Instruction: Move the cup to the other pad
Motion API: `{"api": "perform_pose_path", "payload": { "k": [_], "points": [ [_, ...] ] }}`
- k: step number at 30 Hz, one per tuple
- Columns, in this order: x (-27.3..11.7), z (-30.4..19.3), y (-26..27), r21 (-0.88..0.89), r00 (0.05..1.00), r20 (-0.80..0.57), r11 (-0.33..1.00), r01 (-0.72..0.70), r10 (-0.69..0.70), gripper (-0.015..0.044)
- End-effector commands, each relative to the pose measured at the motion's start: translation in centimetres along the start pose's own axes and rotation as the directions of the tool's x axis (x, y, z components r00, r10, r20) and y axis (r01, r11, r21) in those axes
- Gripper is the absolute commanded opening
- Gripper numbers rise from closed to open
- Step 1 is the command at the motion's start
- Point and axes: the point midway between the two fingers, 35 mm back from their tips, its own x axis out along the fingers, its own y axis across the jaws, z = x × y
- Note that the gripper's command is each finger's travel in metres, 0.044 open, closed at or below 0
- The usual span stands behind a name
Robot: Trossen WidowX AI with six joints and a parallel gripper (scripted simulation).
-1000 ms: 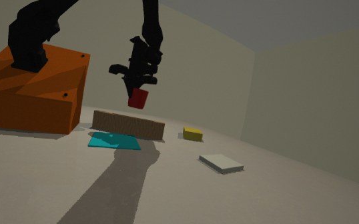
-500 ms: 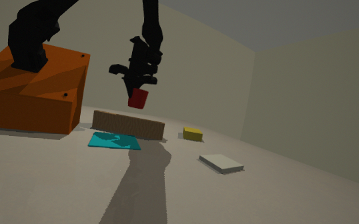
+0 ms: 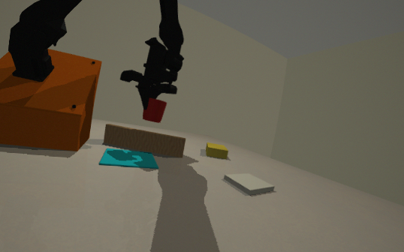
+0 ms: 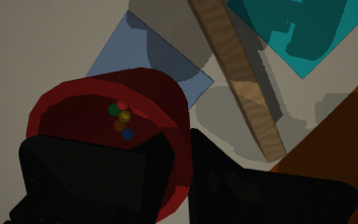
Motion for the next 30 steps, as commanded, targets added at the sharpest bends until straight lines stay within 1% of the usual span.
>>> {"api": "perform_pose_path", "payload": {
  "k": [1, 30],
  "points": [
    [0.0, 0.5, -0.7, -0.002, 1.0, 0.004, 1.0, 0.0, 0.0, 0.0],
    [-0.2, 4.1, -4.8, -0.002, 1.0, 0.004, 1.0, 0.002, -0.002, 0.0]
  ]
}}
